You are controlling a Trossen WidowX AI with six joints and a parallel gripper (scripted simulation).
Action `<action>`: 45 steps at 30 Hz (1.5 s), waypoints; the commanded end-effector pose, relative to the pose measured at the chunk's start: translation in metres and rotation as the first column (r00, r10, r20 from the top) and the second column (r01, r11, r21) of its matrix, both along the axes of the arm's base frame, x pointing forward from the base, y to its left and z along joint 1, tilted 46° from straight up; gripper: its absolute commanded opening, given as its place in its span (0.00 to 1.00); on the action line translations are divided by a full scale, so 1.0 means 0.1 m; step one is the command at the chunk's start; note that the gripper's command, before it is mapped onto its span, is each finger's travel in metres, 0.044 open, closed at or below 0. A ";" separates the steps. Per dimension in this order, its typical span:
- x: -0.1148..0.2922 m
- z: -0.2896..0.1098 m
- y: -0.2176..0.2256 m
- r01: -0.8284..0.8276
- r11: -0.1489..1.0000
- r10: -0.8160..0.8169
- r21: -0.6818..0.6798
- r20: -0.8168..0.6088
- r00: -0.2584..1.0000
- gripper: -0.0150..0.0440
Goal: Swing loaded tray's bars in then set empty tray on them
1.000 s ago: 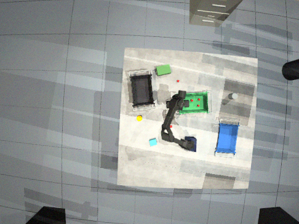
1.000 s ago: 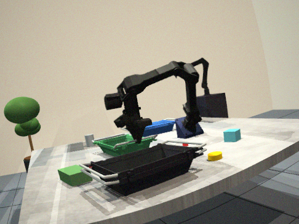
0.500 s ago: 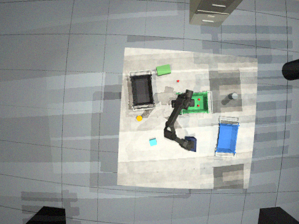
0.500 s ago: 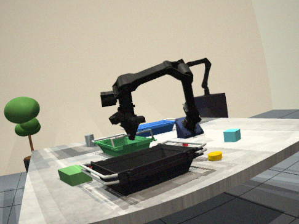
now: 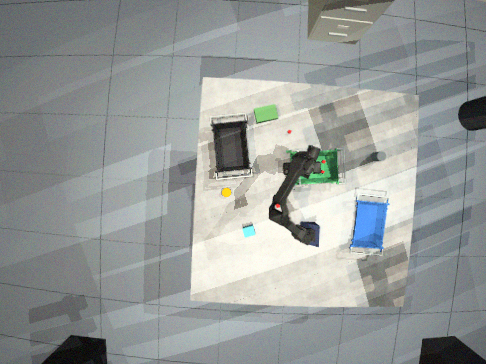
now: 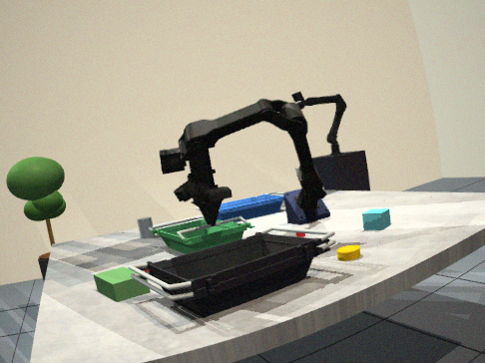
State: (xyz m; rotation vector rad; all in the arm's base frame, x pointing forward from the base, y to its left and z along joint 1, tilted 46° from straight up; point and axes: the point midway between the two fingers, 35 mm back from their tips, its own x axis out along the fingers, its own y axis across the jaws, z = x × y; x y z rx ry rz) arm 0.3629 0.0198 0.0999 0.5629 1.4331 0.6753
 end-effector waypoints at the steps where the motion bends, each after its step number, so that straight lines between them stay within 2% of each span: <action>1: 0.02 0.16 -0.13 0.001 1.000 -0.001 0.000 0.012 1.000 0.39; 30: 0.01 0.11 -0.09 0.005 1.000 -0.005 0.001 0.005 1.000 0.39; 35: 0.01 0.27 -0.27 0.004 1.000 -0.004 0.000 0.007 1.000 0.39; 37: 0.04 0.11 -0.21 0.003 1.000 -0.003 0.003 -0.005 1.000 0.39; 45: 0.37 -0.70 -1.16 0.006 1.000 -0.006 -0.018 0.006 1.000 0.39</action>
